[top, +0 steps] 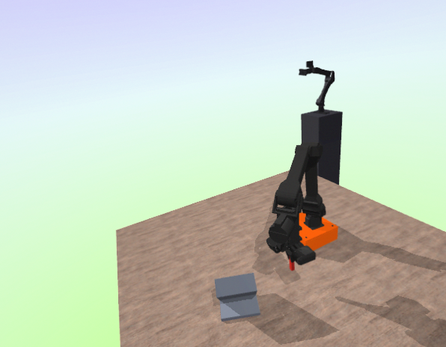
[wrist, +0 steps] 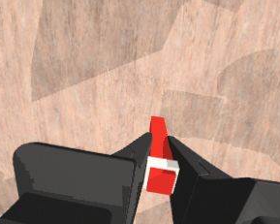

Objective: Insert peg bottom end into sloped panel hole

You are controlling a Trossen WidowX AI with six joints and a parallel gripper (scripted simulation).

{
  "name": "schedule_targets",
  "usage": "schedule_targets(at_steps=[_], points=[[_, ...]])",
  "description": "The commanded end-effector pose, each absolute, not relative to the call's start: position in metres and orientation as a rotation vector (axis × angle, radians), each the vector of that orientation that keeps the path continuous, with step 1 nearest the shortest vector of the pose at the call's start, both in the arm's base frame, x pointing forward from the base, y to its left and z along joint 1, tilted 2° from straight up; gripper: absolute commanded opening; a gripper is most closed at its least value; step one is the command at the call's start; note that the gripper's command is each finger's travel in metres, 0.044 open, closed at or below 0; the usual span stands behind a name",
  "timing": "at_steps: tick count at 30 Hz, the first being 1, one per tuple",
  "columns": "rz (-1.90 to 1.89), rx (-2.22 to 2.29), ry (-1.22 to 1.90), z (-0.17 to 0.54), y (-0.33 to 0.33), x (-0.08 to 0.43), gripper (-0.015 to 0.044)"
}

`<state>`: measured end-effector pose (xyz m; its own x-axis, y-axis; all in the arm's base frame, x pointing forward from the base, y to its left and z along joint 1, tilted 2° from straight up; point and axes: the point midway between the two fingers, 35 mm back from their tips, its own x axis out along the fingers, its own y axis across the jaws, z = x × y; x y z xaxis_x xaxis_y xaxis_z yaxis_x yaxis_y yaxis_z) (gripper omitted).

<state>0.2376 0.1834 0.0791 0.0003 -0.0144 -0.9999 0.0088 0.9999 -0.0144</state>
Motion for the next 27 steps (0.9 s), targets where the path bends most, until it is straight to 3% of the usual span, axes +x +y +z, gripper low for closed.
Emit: schedule_targets(at_steps=[1,27], points=[[-0.013,-0.001,1.580,0.084,0.183,0.238,0.0000],[0.045,0.112,1.643,0.082,0.174,0.259,0.0000]])
